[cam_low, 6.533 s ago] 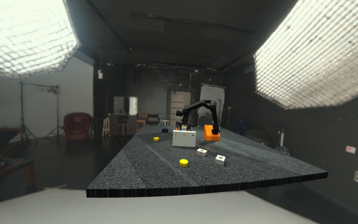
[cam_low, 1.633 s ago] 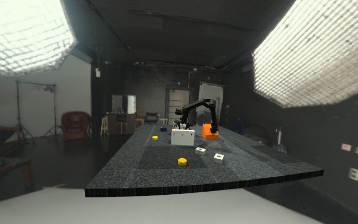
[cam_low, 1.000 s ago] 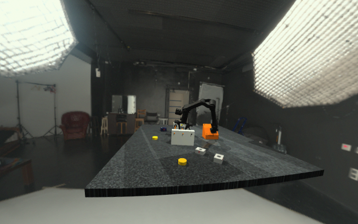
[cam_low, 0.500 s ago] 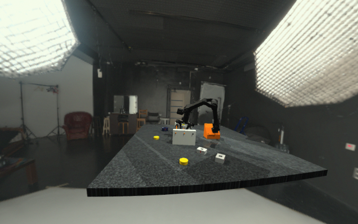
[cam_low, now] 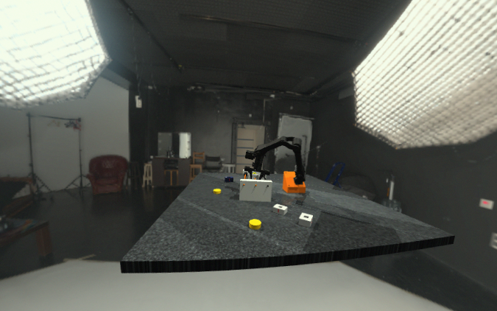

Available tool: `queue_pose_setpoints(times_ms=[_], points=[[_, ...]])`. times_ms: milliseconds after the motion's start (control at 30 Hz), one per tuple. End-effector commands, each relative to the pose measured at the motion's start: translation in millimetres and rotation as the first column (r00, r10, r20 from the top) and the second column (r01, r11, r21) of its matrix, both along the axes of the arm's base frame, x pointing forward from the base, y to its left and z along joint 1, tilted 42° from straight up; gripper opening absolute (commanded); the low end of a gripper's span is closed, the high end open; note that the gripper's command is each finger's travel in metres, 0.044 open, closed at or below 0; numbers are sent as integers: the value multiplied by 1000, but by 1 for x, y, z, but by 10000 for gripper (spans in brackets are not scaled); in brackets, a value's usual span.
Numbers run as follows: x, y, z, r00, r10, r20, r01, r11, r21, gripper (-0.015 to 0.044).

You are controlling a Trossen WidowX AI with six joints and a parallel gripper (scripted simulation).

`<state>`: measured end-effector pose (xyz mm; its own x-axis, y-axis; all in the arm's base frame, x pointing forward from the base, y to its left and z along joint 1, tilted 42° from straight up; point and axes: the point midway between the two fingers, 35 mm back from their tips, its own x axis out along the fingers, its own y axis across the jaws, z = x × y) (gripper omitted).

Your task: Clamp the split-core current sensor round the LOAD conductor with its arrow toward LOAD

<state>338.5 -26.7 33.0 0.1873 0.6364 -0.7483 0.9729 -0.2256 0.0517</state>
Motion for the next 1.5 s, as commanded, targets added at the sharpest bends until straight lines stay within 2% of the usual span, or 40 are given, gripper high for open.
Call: queue_pose_setpoints(times_ms=[0,133,467,1467], points=[[1,0,0,1000,5,0,-5,1000,-3,0],[1,3,-4,1000,3,0,-3,1000,-2,0],[1,0,-1,1000,1,4,-1,1000,-2,256],[1,0,-1,1000,1,4,-1,1000,-2,256]])
